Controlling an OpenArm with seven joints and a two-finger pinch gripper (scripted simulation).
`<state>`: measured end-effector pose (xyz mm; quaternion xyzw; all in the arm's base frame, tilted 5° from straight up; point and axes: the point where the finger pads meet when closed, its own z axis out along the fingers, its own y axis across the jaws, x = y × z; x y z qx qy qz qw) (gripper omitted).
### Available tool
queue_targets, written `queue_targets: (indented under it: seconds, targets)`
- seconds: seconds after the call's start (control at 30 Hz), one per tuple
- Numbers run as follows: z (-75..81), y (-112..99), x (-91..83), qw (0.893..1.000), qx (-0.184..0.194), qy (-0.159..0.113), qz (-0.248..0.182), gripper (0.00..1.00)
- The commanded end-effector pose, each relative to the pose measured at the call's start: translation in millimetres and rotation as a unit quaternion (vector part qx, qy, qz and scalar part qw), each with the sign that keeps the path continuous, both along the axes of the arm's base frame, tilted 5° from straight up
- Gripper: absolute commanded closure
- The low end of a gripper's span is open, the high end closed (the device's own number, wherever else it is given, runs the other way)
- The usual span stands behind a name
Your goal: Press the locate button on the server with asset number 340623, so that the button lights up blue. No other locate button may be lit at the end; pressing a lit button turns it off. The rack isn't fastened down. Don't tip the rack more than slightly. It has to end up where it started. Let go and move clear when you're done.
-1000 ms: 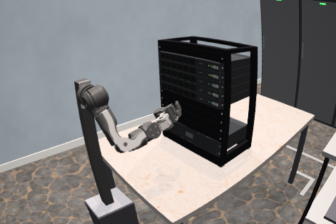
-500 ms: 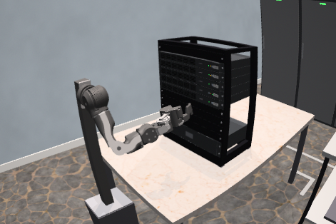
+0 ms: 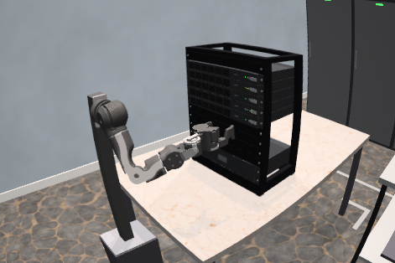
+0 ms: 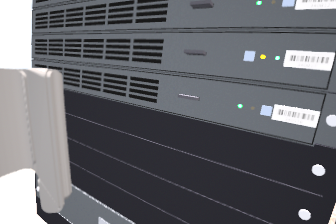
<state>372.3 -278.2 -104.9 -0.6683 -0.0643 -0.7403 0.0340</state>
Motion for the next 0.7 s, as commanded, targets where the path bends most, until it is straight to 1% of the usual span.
queue_targets:
  seconds: [0.0, 0.23, 0.3, 0.47, 0.67]
  targets:
    - [-0.1, -5.4, -1.3, 1.0, 0.009, 0.006, -0.013, 0.4]
    - [2.8, -25.6, -7.5, 0.998, 0.032, 0.015, -0.053, 0.4]
    - [2.8, -25.6, -7.5, 0.998, 0.032, 0.015, -0.053, 0.4]
    - [4.2, -35.1, -10.9, 0.996, 0.043, 0.02, -0.071, 0.4]
    - [5.1, -41.3, -13.3, 0.995, 0.05, 0.023, -0.084, 0.4]
